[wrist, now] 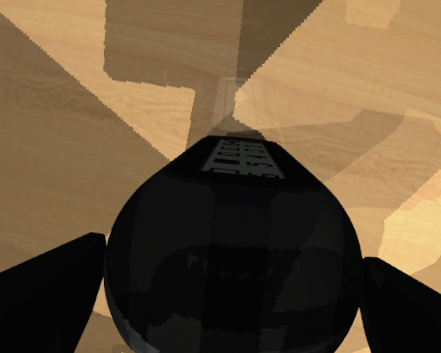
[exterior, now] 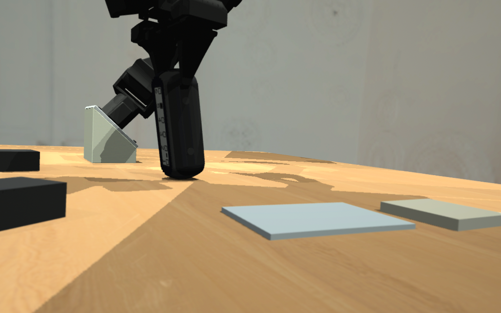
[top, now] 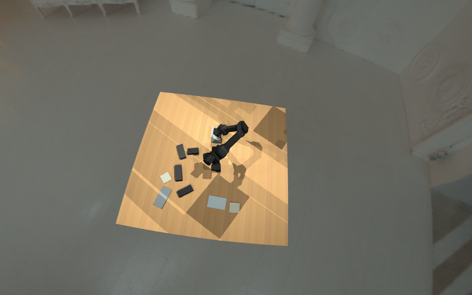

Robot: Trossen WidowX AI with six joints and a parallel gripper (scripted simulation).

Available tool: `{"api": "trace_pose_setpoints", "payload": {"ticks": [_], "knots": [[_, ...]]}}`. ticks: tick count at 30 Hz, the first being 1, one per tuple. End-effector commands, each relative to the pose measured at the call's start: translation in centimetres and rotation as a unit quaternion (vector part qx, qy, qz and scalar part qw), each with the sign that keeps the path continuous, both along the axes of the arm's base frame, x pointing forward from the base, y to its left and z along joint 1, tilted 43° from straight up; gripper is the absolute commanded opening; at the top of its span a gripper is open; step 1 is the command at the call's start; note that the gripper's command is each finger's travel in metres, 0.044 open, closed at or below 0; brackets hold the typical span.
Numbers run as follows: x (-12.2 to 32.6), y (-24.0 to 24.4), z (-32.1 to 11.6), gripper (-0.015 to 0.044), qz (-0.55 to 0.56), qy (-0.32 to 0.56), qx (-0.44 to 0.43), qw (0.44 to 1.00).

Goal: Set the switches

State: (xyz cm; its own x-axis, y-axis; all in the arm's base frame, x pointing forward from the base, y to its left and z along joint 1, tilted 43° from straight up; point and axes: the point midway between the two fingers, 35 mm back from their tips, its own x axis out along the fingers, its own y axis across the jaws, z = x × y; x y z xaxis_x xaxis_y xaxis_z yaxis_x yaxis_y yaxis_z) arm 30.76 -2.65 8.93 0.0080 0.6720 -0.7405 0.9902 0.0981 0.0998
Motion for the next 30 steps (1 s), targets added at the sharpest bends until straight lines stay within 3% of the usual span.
{"api": "trace_pose_setpoints", "payload": {"ticks": [1, 30], "knots": [[0.0, 0.1, -0.6, 0.0338, 0.009, 0.005, -0.002, 1.000], [0.3, -1.3, -2.5, 0.0338, 0.009, 0.005, -0.002, 1.000]]}}
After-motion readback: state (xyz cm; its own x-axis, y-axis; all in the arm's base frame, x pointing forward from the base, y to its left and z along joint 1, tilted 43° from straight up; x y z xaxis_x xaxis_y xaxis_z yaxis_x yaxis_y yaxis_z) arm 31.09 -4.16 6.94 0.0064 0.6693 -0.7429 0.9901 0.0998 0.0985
